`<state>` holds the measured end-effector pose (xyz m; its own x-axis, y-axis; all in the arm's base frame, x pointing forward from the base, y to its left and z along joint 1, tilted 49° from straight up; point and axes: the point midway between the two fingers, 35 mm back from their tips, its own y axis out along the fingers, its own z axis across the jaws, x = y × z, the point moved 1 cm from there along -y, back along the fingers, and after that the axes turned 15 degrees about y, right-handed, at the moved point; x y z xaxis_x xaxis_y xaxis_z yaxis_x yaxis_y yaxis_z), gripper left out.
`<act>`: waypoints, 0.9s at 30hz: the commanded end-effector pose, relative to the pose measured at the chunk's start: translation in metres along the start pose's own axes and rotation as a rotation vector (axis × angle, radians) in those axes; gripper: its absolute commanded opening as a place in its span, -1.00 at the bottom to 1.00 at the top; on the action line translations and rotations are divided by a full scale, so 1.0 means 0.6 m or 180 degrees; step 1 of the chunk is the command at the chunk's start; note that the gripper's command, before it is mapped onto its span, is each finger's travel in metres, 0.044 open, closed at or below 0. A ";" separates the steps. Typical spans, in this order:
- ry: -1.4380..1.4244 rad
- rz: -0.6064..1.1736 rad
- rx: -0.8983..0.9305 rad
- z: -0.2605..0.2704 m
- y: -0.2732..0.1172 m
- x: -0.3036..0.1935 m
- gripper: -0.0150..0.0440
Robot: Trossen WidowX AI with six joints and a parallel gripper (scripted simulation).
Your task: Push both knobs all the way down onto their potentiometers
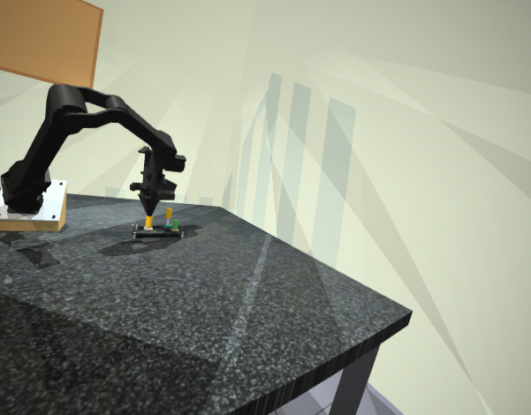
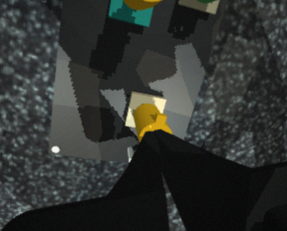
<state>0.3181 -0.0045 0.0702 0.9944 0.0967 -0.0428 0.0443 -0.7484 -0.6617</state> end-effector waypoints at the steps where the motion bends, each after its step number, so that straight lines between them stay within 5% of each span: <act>1: 0.0064 0.0060 -0.0007 -0.004 0.006 0.002 -0.49; 14: 0.0063 0.0061 -0.0006 -0.004 -0.029 0.003 -0.49; 22: 0.0055 0.0047 -0.0009 -0.006 -0.023 0.002 0.22; 27: -0.0271 -0.0021 0.0057 0.023 -0.041 0.003 -0.22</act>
<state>0.3185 0.0100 0.0815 0.9922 0.1073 -0.0630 0.0386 -0.7469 -0.6639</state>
